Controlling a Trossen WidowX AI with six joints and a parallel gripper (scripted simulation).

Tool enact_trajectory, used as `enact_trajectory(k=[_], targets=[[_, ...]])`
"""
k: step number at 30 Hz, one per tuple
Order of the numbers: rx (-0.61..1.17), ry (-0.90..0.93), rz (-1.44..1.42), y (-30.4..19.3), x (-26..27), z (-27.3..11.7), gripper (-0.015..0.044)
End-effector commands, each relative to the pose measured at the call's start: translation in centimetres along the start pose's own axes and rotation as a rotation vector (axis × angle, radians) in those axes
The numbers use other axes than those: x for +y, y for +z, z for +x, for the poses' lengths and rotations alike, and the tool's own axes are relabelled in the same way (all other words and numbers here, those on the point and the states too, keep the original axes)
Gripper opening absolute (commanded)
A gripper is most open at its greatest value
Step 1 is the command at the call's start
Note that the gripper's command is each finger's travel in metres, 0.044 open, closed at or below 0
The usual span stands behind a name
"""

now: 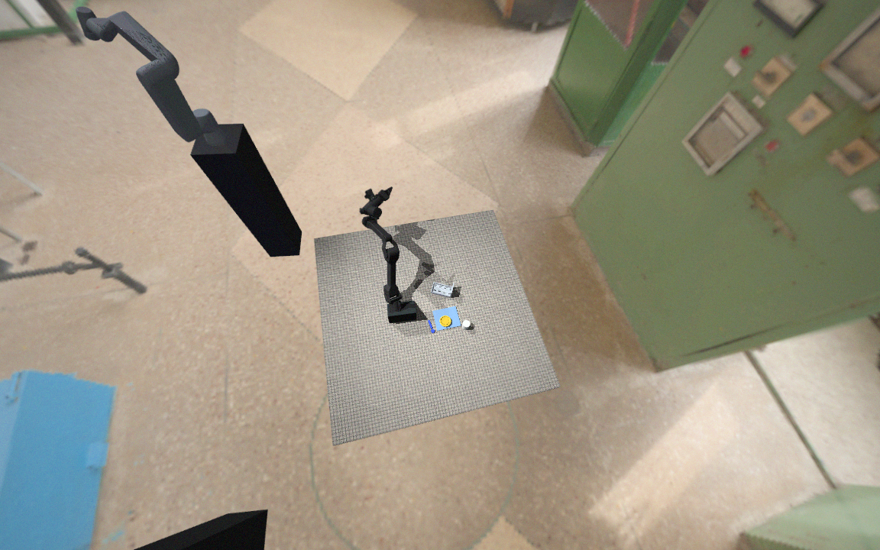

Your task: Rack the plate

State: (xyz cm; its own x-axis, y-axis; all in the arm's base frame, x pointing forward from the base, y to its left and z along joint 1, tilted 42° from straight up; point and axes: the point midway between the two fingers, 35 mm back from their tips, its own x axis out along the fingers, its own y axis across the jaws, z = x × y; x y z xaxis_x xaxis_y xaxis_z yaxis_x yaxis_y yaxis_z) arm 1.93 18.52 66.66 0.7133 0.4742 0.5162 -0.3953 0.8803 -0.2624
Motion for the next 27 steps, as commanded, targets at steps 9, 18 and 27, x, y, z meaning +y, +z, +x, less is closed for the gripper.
enact_trajectory(k=[9, 18, 27], targets=[[-0.048, -0.089, -0.096, -0.2, -0.6, 1.2, 0.0400], [-0.100, -0.120, -0.269, -0.2, 2.3, 2.9, 0.0400], [-0.132, -0.125, -0.435, -1.3, 5.2, 5.1, 0.0400]])
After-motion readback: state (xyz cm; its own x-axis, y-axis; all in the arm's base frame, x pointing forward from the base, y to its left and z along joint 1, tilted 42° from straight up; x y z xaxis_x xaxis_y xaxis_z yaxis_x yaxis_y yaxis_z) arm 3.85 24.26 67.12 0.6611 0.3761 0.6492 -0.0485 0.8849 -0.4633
